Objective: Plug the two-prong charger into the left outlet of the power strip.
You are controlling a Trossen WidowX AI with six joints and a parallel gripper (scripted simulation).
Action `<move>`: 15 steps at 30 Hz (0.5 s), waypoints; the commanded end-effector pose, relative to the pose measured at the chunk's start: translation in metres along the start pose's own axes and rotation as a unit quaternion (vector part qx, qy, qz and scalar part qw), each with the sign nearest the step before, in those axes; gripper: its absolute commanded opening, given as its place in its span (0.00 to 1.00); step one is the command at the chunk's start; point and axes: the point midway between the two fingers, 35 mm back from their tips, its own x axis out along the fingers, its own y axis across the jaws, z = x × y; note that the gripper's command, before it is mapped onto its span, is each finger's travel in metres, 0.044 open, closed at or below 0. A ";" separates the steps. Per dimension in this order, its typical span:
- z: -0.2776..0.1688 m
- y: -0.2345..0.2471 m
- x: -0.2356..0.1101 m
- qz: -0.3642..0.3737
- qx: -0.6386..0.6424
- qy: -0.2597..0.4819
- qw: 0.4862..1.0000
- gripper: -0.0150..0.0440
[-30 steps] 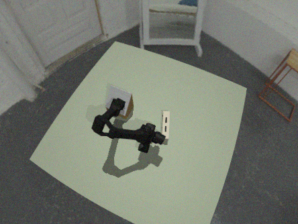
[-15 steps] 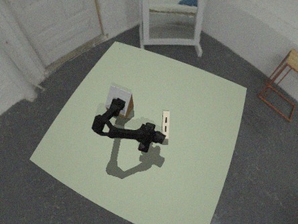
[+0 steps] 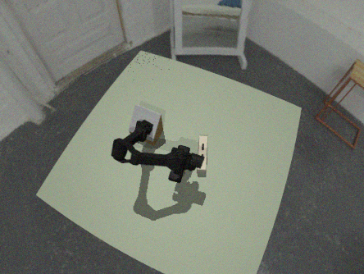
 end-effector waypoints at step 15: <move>0.002 0.054 0.011 0.004 -0.029 -0.005 1.000 0.25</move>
